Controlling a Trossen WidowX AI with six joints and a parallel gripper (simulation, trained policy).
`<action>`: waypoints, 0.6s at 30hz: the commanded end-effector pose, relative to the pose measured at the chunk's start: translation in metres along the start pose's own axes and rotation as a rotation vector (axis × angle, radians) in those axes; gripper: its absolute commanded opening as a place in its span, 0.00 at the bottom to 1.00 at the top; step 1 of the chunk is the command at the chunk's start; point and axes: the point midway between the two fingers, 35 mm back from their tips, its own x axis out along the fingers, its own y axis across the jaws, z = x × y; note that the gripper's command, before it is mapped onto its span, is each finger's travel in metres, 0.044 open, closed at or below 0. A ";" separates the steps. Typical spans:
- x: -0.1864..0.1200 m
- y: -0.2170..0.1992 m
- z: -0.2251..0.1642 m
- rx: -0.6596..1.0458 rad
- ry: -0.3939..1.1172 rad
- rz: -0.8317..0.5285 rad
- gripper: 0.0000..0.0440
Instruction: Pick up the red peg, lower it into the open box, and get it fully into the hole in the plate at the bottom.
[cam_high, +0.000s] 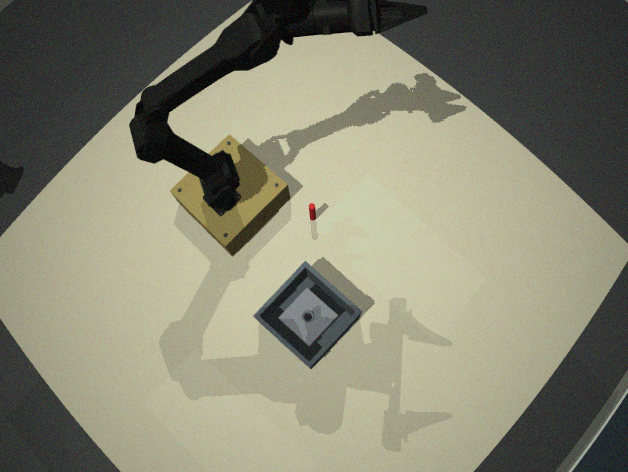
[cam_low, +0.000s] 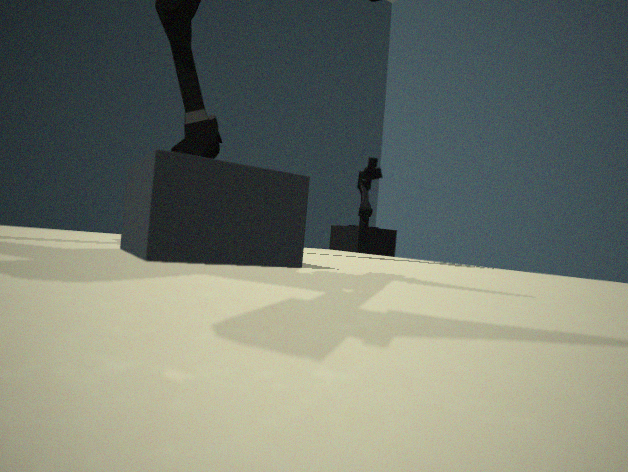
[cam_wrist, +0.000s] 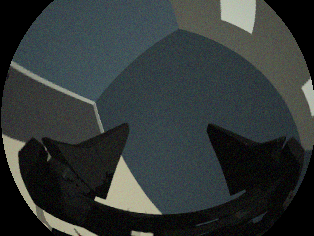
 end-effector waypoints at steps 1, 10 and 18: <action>0.007 0.026 -0.029 0.069 0.082 0.061 1.00; 0.010 0.079 -0.103 0.273 0.311 0.159 1.00; -0.001 0.118 -0.163 0.458 0.525 0.198 1.00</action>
